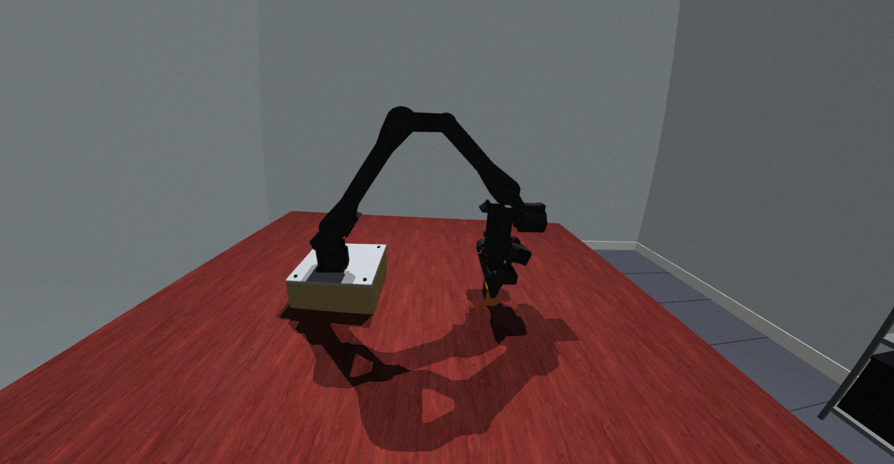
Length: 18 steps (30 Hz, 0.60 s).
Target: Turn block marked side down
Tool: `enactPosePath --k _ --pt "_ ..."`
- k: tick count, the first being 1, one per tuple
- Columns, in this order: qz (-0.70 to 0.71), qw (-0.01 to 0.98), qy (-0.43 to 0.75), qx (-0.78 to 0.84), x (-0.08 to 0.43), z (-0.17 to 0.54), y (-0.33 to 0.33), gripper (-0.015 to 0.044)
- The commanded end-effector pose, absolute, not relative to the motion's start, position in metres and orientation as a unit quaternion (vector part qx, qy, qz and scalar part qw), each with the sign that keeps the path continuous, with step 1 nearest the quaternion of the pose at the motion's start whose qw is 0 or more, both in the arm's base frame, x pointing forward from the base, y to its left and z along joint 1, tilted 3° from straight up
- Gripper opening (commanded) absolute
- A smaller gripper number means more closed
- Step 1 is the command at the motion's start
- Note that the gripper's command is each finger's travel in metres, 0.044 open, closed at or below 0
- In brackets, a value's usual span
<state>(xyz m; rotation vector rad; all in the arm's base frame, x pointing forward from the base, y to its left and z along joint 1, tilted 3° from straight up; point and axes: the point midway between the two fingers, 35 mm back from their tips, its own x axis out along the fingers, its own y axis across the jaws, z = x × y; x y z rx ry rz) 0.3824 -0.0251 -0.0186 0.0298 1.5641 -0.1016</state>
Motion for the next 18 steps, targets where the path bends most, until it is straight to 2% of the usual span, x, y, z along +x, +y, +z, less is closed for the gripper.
enactPosePath --k 1,16,18 --pt "-0.045 0.708 0.704 0.012 0.3824 -0.0194 -0.0253 0.0242" --pt "-0.045 0.708 0.704 0.012 0.3824 -0.0194 -0.0253 0.0142" --pt "-0.045 0.708 0.704 0.012 0.3826 -0.0128 -0.0250 0.0090"
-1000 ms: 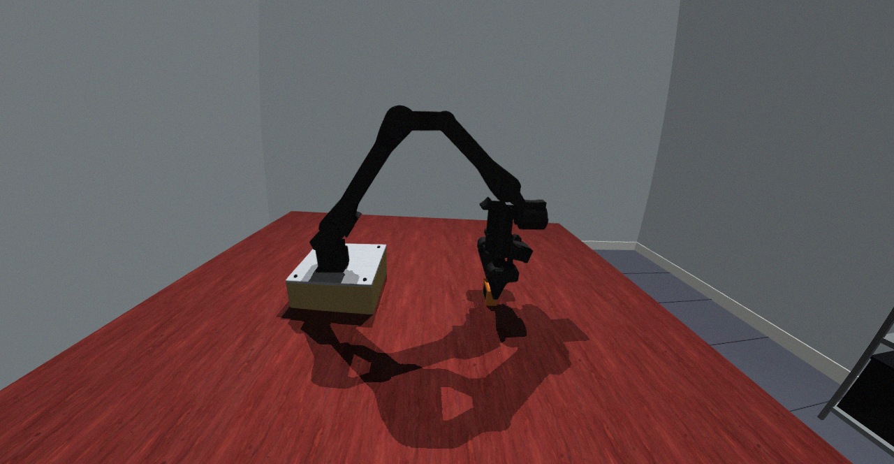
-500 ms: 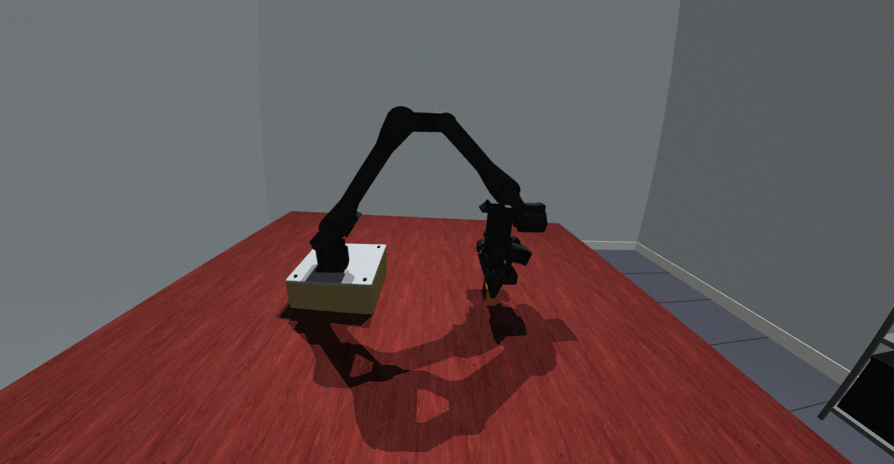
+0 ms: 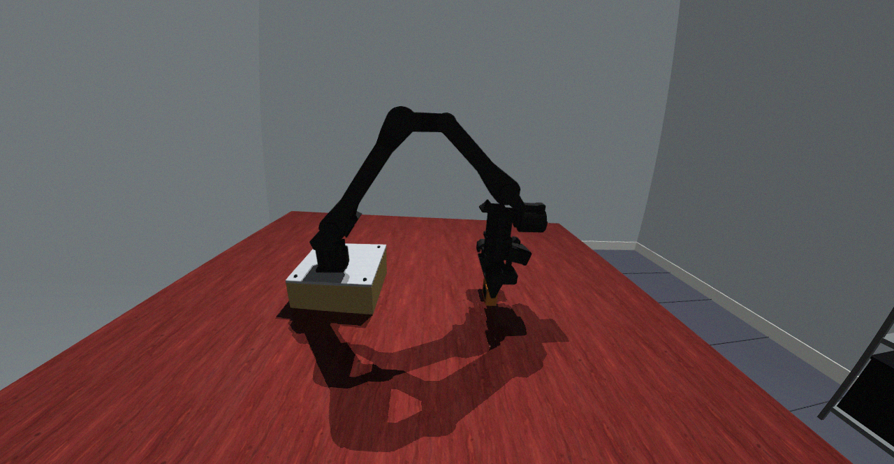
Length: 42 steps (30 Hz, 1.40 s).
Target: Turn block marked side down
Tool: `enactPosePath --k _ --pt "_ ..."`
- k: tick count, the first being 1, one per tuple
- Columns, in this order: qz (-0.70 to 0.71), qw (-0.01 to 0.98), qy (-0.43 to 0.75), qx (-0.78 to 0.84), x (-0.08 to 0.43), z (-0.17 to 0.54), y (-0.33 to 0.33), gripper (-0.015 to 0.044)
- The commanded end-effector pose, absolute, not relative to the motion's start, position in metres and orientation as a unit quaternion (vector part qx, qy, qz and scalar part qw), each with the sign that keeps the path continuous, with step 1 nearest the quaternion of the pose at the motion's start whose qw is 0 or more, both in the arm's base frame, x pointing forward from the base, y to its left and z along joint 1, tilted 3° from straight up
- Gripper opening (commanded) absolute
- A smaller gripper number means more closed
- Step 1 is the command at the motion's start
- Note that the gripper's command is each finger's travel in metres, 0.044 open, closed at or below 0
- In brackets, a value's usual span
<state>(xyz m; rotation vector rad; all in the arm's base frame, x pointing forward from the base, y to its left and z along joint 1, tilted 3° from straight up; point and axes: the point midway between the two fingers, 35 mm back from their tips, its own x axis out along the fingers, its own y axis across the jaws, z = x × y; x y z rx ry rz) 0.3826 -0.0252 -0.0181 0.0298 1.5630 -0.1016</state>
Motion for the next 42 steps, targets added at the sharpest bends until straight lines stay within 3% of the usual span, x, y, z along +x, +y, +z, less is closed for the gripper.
enactPosePath --k 1,4,42 --pt "-0.045 0.708 0.704 0.012 0.383 -0.004 -0.025 0.0064" --pt "-0.044 0.708 0.704 0.012 0.382 0.011 -0.024 0.0000" --pt "-0.046 0.865 0.499 0.000 0.380 -0.006 -0.024 0.0000"
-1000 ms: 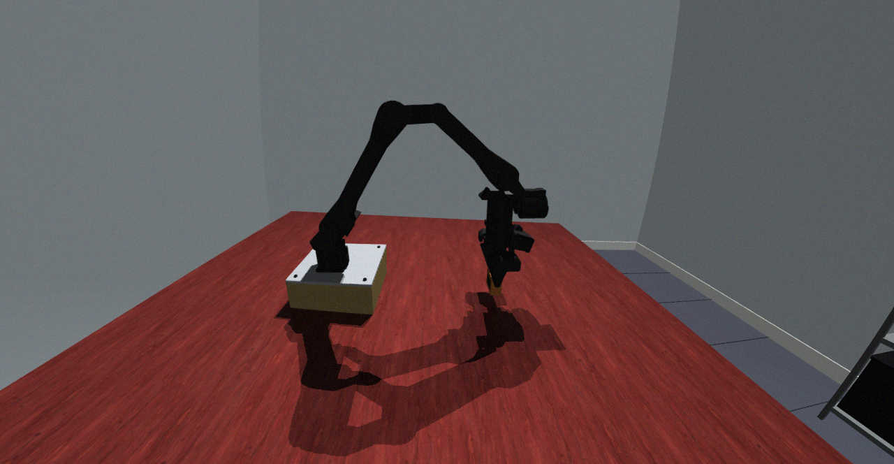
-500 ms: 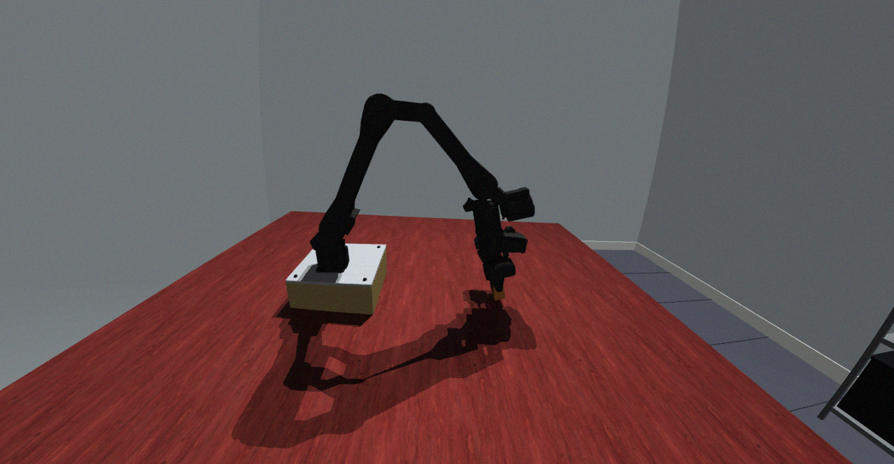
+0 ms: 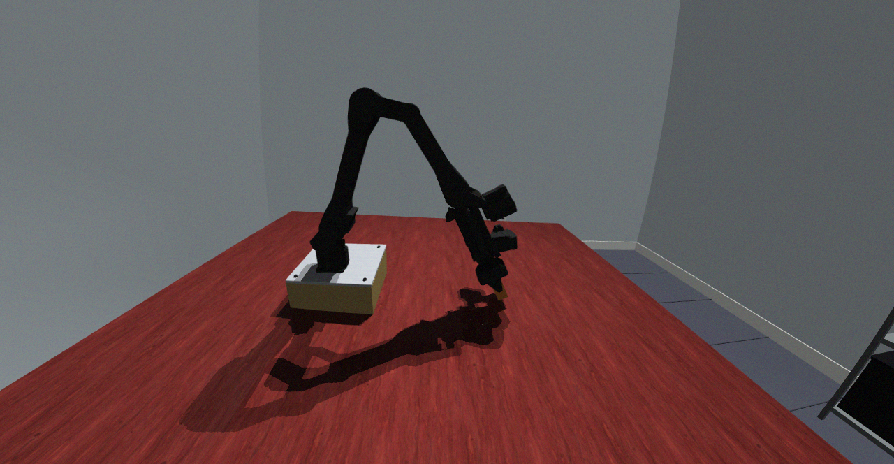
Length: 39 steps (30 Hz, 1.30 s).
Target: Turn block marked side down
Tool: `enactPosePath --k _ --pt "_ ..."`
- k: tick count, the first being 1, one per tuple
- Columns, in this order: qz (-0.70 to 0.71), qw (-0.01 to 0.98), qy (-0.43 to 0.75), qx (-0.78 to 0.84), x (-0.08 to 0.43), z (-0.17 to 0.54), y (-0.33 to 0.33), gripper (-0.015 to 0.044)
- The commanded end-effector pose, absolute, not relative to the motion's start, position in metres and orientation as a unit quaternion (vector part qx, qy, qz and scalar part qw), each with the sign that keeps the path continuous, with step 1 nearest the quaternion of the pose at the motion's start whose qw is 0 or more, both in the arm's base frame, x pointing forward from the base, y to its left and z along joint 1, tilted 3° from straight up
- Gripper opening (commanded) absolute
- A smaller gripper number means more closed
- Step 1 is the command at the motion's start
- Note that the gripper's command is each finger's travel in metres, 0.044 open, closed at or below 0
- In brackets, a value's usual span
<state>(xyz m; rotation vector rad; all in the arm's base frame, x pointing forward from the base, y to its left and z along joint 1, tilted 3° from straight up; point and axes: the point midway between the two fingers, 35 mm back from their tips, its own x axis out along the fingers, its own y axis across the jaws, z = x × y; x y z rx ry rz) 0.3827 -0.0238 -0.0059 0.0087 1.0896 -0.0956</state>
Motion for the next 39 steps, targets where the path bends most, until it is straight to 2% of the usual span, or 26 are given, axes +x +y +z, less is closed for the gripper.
enactPosePath --k 1,39 --pt "-0.046 0.869 0.493 0.000 0.379 -0.006 -0.024 0.0000" --pt "-0.044 0.960 0.278 -0.007 0.388 -0.050 -0.025 0.0000"
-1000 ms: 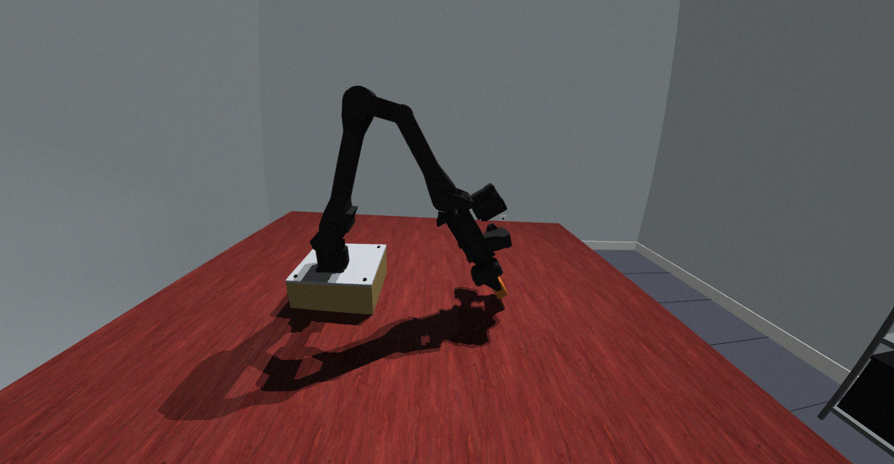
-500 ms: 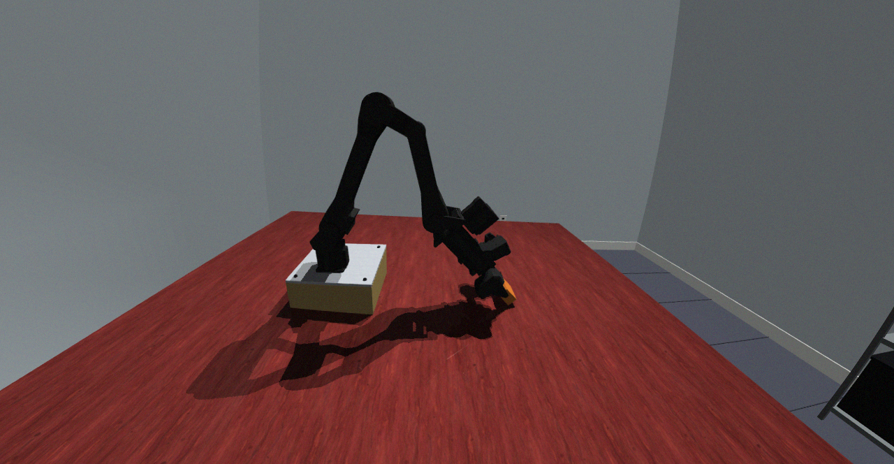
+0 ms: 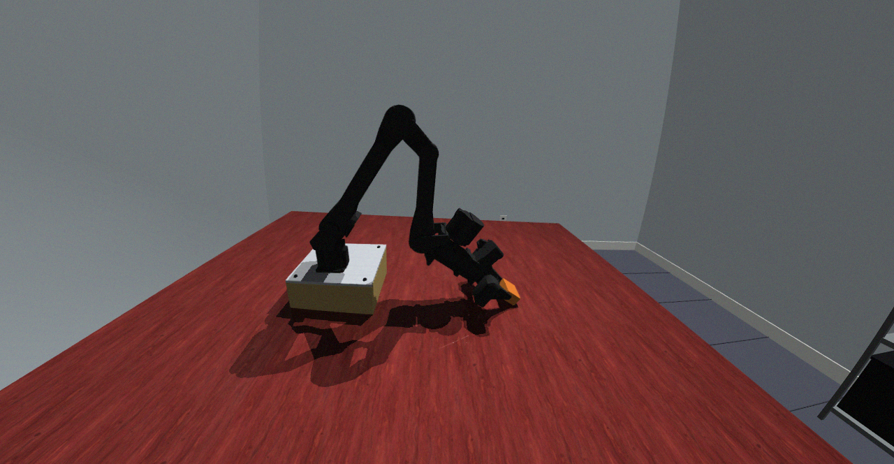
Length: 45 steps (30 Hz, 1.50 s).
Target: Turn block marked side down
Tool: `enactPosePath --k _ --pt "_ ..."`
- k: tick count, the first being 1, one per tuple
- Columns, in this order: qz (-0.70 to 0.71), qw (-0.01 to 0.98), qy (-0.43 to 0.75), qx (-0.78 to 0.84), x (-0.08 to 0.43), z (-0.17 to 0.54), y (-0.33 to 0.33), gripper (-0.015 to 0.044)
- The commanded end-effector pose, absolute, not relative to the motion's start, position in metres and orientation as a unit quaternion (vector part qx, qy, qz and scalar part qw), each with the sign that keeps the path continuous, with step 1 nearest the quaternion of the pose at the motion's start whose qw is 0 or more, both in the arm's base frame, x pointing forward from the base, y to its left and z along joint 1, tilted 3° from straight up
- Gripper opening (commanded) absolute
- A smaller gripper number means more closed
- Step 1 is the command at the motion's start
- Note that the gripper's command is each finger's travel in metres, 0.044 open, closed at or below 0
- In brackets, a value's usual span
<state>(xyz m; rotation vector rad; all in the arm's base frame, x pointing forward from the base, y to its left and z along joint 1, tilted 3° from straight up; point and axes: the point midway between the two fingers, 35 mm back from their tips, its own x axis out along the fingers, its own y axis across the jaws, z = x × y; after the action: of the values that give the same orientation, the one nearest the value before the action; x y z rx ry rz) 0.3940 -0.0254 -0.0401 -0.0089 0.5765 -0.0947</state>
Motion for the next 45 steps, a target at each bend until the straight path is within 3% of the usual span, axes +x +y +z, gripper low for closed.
enactPosePath --k 1,13,31,45 --pt "-0.044 0.961 0.271 -0.008 0.387 -0.050 -0.025 0.0000" --pt "-0.043 0.979 0.197 -0.015 0.372 -0.044 -0.026 0.0000" --pt "-0.043 0.980 0.191 -0.015 0.371 -0.040 -0.025 0.0000" --pt "-0.043 0.980 0.191 -0.015 0.371 -0.040 -0.025 0.0367"
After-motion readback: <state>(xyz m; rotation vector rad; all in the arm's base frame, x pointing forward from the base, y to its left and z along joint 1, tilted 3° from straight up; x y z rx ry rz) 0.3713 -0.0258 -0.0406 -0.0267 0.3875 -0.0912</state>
